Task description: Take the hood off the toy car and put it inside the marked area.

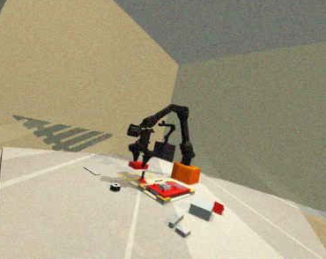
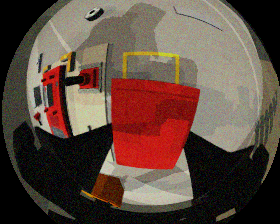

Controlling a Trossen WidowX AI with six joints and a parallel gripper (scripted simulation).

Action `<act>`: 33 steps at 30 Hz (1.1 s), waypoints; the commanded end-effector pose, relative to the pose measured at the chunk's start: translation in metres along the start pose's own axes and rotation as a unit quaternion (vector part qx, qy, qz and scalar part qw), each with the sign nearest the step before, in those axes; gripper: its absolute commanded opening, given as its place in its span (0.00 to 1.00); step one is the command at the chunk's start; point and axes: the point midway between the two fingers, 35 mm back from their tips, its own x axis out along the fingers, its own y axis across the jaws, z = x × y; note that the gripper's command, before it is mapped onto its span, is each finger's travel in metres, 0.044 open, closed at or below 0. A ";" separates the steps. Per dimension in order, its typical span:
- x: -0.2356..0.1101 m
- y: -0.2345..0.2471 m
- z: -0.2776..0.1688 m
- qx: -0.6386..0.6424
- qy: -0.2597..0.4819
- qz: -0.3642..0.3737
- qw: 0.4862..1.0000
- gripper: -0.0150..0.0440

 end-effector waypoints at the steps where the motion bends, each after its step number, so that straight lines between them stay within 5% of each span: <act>1: 0.002 0.000 0.000 0.000 0.000 0.000 1.000 0.25; 33: 0.023 0.001 -0.002 0.000 0.000 0.000 1.000 0.25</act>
